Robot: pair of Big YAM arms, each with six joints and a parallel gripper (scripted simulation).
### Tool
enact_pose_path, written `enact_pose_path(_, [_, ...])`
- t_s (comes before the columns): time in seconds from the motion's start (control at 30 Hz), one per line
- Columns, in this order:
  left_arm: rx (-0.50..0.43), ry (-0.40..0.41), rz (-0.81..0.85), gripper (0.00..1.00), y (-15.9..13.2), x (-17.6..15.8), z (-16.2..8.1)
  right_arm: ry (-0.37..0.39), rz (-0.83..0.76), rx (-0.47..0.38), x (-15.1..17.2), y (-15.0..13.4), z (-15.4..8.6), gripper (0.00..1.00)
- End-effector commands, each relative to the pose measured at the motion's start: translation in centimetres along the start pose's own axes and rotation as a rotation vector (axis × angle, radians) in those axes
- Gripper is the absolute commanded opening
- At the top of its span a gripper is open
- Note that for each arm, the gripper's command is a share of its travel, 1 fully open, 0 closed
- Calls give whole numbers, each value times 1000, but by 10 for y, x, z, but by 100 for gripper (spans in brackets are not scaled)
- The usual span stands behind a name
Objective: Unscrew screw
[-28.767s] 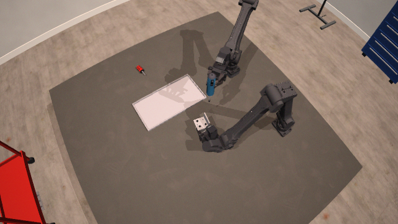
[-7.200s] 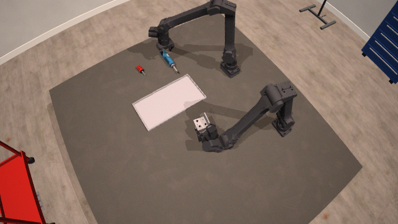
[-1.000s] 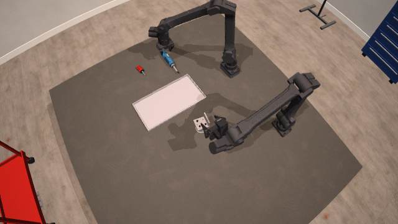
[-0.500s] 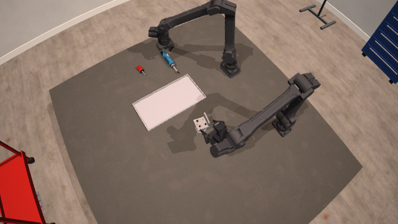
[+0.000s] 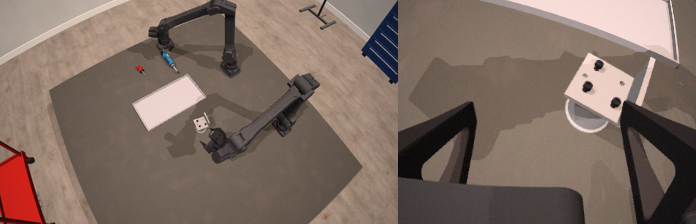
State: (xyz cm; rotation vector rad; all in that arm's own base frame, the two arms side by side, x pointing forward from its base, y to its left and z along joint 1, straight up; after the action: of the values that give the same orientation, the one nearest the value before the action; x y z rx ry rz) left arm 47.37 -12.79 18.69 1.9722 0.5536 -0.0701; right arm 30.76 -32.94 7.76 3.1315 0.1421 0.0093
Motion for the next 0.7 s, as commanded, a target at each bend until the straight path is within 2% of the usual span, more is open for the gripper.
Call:
enact_pose_path(0.0, [-20, 84, -55, 86, 22, 31, -19, 15, -1, -19, 6, 8, -11, 65])
enact_pose_path(0.2, [16, 193, -181, 86, 17, 57, -37, 15, -1, -19, 6, 8, -11, 65])
enact_pose_path(0.23, [22, 177, -171, 86, 20, 52, -28, 15, -1, -19, 6, 8, -11, 65])
enact_pose_path(0.27, [17, 180, -157, 86, 26, 48, -31, 15, -1, -19, 6, 8, -11, 65])
enact_pose_path(0.3, [30, 169, -182, 86, 12, 40, -27, 15, -1, -19, 6, 8, -11, 65])
enact_pose_path(0.37, [30, 169, -182, 86, 12, 40, -27, 15, -1, -19, 6, 8, -11, 65])
enact_pose_path(0.43, [13, 238, -211, 86, 20, 60, -49, 15, -1, -19, 6, 8, -11, 65])
enact_pose_path(0.67, [32, 370, -376, 86, 7, 93, -72, 15, -1, -19, 6, 8, -11, 65])
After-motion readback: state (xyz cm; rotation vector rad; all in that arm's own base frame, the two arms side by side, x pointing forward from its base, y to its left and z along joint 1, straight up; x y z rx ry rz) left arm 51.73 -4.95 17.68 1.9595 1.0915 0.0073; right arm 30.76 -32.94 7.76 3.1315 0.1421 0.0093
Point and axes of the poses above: on each arm, the point where the finger pads meet when closed, its own z axis out along the fingers, its own x axis across the jaws, y = z × x, the point moved 3 cm from there along -z, back along the fingers, and after that the axes turned 8 degrees about -z, right-handed, at the moved point
